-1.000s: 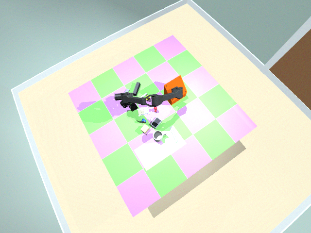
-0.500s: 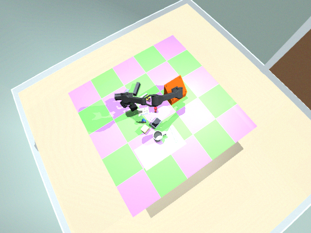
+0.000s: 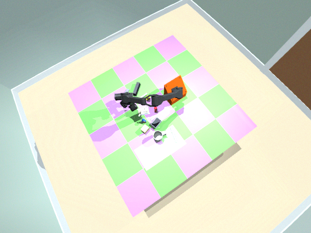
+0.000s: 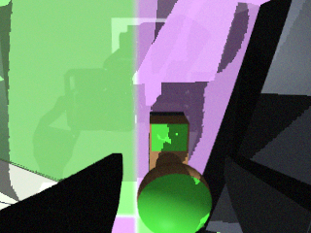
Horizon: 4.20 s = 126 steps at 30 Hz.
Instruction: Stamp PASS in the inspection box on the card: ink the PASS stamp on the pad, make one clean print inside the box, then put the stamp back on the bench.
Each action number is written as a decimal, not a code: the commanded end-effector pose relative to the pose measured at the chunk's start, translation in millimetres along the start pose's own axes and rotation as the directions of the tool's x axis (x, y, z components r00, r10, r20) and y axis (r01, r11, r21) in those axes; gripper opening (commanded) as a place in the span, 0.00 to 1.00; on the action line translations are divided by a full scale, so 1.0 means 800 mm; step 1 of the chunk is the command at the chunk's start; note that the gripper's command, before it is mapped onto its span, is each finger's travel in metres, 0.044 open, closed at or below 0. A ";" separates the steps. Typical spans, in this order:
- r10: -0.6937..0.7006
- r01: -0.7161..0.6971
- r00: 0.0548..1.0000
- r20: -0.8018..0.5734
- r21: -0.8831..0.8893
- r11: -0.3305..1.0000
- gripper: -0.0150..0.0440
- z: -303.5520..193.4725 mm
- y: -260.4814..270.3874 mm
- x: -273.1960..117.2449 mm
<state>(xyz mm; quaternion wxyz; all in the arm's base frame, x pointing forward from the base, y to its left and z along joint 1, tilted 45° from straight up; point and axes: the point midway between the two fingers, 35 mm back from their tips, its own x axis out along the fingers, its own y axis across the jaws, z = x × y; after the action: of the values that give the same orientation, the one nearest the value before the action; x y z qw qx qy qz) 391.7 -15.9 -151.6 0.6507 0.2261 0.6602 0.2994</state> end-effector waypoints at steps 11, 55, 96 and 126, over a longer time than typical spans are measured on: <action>0.012 -0.012 1.000 -0.017 -0.002 1.000 0.62 -0.003 0.003 0.014; 0.000 0.000 1.000 0.000 0.000 1.000 0.42 0.000 0.000 0.000; -0.017 0.017 1.000 0.004 -0.001 1.000 0.25 0.003 0.000 -0.024; -0.030 0.030 1.000 0.005 -0.002 1.000 0.25 0.004 0.000 -0.042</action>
<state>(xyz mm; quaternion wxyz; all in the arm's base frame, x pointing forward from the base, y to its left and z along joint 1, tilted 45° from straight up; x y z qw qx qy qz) 395.4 -36.3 -130.0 0.6549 0.2202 0.6621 0.2902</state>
